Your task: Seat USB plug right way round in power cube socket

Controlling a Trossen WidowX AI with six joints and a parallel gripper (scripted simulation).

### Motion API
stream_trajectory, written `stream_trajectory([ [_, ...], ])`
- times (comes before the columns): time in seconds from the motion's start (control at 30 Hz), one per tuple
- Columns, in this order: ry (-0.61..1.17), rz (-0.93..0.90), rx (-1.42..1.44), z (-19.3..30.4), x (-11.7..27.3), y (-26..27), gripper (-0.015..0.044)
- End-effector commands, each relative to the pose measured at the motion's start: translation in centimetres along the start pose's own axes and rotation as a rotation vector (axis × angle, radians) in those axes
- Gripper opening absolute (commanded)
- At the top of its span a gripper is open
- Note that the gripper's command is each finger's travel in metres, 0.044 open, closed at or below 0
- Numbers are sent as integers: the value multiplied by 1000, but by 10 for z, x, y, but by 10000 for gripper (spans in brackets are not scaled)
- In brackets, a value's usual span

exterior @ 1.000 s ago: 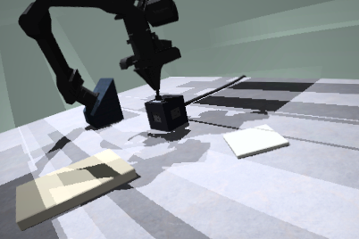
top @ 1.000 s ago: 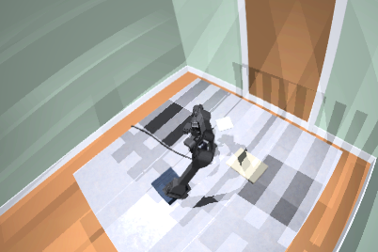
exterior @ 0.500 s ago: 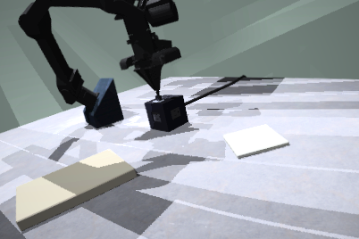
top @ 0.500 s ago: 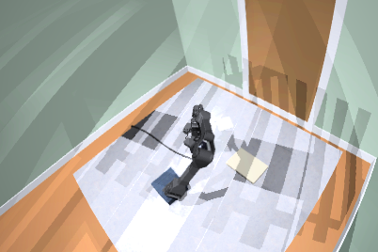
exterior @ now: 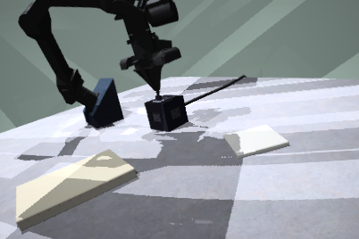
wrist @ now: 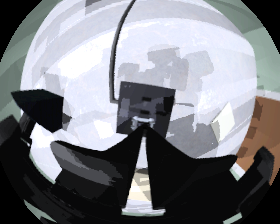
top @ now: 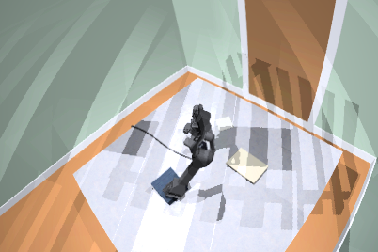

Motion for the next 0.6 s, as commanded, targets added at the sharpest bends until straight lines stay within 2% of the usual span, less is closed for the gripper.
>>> stream_trajectory([
  [0.0, 5, 0, 0, 1, -2, 0, 0],
  [0.53, 5, 0, 0, 1, -2, 0, 0],
  [0.57, 0, 0, 0, 0, 0, 0, 26],
])
Point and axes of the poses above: the point midway between the two fingers, 35 mm back from their tips, its own x axis back along the fingers, its own y axis across the jaws, z = x × y, the point moved 9 cm from there along x, back along the fingers, and after that the axes turned 10 degrees about -x, right-handed, at the moved point
